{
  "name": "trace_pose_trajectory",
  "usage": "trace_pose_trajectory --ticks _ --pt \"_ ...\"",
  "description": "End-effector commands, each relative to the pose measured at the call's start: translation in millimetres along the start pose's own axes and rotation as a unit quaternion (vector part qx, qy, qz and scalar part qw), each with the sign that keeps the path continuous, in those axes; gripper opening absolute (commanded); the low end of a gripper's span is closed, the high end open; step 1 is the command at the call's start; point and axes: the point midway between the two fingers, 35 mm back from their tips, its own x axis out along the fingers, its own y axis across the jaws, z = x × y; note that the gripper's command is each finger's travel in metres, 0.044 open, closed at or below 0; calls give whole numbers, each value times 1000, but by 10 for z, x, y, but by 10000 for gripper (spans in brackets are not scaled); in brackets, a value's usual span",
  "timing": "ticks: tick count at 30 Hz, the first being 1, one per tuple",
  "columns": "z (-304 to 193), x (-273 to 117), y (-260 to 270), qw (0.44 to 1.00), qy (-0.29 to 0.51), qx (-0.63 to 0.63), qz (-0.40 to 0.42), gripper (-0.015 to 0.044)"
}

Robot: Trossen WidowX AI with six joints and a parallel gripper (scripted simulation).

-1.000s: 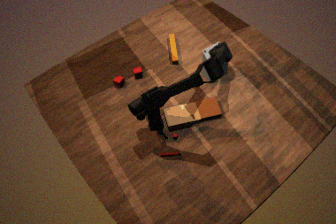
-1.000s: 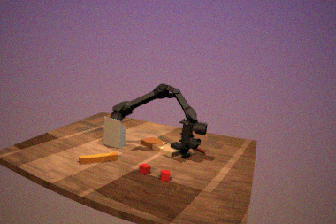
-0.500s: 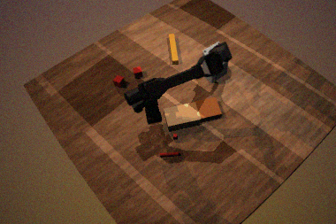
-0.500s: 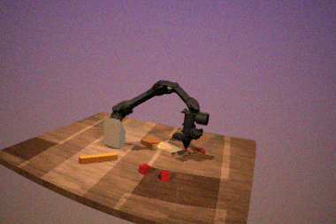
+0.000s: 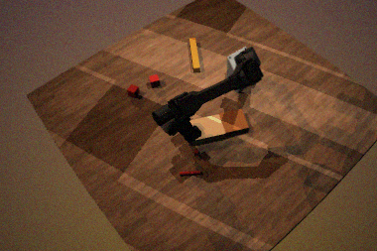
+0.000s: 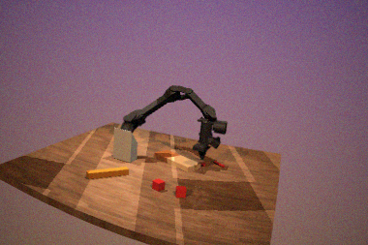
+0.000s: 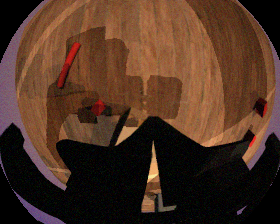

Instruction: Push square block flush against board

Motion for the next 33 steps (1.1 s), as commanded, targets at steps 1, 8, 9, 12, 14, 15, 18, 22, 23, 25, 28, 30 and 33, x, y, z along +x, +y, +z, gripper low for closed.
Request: trace_pose_trajectory --ticks 1,8,9,12,14,15,18,22,23,25,28,30,33 --pt "-114 8 141 997 3 -73 -1 0" --pt "-288 4 378 981 4 -193 0 0" --pt "-315 4 410 978 4 -210 0 0" --pt "-396 2 504 966 4 -260 1 0" --pt "-452 1 565 956 4 -293 2 0" --pt "-480 1 594 951 4 -309 2 0" --pt "-567 -1 679 934 5 -358 3 0" --pt "-687 -3 787 907 4 -421 5 0" --pt "-718 -4 812 900 4 -437 6 0" --pt "-758 -4 845 889 4 -457 7 0" --pt "-764 -4 849 888 4 -460 7 0" --pt "-764 -4 849 888 4 -460 7 0" --pt "-757 272 850 888 4 -460 7 0"
